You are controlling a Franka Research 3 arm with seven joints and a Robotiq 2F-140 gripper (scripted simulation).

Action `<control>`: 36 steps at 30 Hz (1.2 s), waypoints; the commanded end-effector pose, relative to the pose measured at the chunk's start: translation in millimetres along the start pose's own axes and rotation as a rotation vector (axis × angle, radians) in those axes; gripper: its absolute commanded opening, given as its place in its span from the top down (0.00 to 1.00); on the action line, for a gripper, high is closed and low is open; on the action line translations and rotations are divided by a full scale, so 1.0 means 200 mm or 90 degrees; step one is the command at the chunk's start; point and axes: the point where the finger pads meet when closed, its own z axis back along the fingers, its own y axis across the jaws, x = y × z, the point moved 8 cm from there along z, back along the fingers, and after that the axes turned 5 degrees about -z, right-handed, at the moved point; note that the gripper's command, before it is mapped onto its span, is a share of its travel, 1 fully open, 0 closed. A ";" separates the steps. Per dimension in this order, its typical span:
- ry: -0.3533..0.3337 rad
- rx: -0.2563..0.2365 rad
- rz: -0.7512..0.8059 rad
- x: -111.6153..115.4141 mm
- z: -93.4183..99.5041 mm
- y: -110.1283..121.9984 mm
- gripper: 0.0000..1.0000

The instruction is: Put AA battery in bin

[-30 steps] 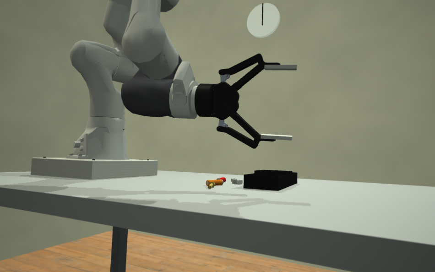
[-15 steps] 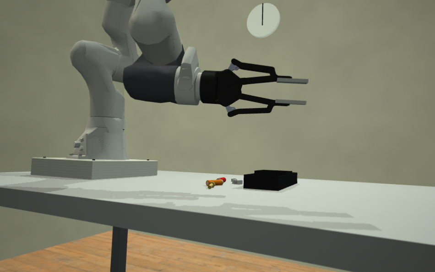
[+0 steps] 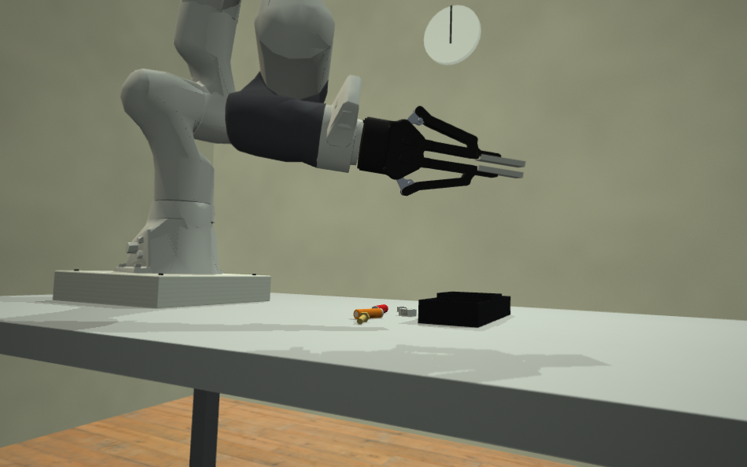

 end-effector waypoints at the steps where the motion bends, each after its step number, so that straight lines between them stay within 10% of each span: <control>1: -0.054 0.043 -0.027 0.08 -0.01 0.02 0.95; 6: -0.054 0.043 -0.027 0.11 -0.02 0.02 0.95; 23: -0.208 0.187 -0.004 0.41 -0.01 0.08 0.95; 36: -0.321 0.349 0.051 0.60 0.07 0.14 0.95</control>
